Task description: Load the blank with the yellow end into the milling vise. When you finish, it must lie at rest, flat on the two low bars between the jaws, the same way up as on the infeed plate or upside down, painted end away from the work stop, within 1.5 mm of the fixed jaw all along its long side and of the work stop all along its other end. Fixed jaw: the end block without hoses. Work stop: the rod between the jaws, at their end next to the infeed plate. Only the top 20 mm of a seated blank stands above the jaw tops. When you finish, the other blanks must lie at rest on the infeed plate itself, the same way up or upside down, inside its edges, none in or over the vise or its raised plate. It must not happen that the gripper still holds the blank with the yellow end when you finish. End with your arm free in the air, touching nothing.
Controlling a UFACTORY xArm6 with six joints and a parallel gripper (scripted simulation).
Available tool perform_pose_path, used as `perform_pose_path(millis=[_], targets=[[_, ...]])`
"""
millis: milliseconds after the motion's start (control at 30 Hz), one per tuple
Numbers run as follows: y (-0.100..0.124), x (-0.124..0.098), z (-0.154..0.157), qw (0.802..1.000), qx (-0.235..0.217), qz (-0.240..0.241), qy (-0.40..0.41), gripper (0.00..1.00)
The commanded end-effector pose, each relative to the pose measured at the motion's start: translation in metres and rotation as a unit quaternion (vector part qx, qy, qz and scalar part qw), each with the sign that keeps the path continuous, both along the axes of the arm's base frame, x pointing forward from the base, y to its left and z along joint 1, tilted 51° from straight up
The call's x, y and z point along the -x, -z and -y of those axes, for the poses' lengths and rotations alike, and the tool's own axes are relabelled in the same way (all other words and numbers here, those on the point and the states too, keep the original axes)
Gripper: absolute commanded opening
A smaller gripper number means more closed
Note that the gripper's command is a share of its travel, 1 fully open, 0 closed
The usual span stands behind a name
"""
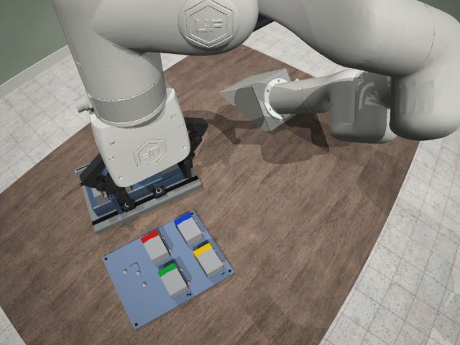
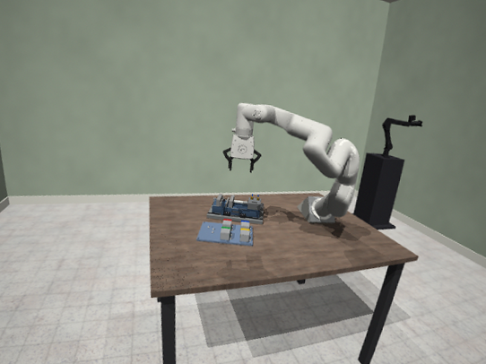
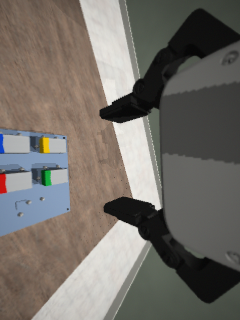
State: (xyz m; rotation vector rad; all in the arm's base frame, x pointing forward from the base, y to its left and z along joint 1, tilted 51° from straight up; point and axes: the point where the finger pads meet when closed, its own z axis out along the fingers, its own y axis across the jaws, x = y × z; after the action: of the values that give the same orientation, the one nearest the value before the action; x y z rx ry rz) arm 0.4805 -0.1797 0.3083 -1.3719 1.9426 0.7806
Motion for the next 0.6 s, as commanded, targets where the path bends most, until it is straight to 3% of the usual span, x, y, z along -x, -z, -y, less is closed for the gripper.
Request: perform_pose_path(millis=[0,567], targets=[[-0.0001,-0.0002,0.0004,1.000,0.001,0.001,0.001,1.00],[0.0033,-0.0008,-0.0024,1.000,0.001,0.001,0.001,1.00]])
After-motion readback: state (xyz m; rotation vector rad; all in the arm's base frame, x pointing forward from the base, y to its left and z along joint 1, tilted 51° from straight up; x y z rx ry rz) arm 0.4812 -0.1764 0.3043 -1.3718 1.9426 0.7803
